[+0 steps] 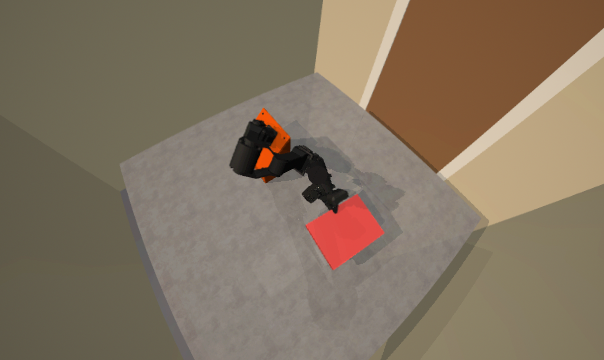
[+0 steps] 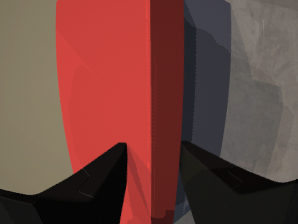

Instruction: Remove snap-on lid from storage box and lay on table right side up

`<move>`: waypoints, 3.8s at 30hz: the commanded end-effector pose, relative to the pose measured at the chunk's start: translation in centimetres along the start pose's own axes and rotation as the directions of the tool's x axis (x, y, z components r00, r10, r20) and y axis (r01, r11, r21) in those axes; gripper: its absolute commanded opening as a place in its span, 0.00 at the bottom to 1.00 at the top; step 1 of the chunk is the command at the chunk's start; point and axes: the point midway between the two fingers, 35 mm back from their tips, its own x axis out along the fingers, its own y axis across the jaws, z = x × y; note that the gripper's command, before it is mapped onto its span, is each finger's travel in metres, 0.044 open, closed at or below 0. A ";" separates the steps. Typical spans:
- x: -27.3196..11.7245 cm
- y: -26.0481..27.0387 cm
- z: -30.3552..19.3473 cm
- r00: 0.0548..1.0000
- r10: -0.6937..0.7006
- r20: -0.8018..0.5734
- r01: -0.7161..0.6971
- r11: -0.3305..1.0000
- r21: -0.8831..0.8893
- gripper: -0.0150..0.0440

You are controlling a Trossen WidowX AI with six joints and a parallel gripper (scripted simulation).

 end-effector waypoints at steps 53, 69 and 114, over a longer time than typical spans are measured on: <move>0.1 0.5 0.0 1.000 0.004 0.000 -0.004 1.000 0.001 0.25; 0.2 0.6 0.0 1.000 0.004 0.000 -0.004 1.000 0.001 0.25; -0.3 1.4 0.0 1.000 0.003 -0.001 -0.003 1.000 0.001 0.25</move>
